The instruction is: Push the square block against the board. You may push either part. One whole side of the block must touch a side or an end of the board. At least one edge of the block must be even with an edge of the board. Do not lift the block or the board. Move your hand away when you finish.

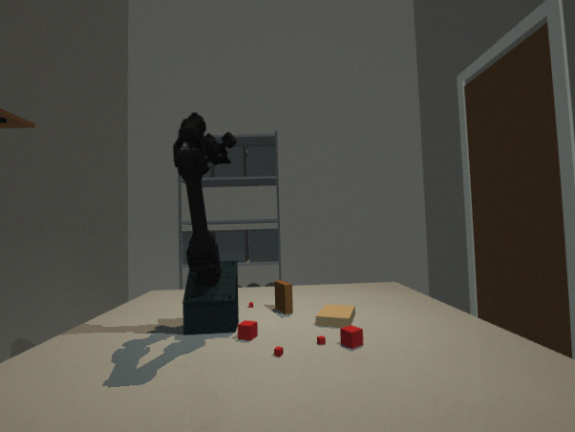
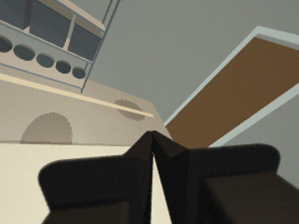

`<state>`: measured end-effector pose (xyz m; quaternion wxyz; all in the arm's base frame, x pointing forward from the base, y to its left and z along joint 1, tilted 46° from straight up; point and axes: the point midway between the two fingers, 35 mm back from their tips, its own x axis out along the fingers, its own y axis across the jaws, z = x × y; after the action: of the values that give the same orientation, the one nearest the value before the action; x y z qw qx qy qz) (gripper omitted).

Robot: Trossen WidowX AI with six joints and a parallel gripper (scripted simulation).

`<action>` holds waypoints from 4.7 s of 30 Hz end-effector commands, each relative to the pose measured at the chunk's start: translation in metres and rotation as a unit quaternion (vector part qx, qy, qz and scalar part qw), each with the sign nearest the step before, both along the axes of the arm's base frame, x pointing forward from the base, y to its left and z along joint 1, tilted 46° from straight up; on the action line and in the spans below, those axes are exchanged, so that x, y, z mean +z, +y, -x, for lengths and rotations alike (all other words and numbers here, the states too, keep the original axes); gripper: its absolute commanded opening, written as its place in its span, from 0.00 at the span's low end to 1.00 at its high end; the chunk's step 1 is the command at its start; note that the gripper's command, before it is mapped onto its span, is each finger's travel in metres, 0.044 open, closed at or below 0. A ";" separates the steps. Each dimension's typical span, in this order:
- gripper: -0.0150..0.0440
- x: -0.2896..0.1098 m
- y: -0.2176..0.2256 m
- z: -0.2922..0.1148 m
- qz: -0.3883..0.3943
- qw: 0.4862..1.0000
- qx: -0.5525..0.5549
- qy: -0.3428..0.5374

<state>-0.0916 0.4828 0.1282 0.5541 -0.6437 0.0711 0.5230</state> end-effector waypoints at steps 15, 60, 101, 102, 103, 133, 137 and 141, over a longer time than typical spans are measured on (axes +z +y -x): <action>0.25 -0.103 -0.058 -0.139 0.097 0.965 -0.242 0.035; 0.25 -0.240 -0.345 -0.272 0.187 0.630 -0.754 0.012; 0.25 -0.266 -0.341 -0.315 0.185 0.630 -0.754 0.011; 0.25 -0.266 -0.341 -0.316 0.185 0.630 -0.754 0.011; 0.25 -0.267 -0.340 -0.317 0.185 0.630 -0.754 0.011; 0.25 -0.264 -0.346 -0.305 0.186 0.630 -0.754 0.011; 0.25 -0.263 -0.349 -0.299 0.186 0.630 -0.754 0.011; 0.25 -0.262 -0.352 -0.294 0.186 0.630 -0.754 0.011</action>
<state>0.2075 0.1329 -0.1358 0.6206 -0.4523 0.6334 -0.0949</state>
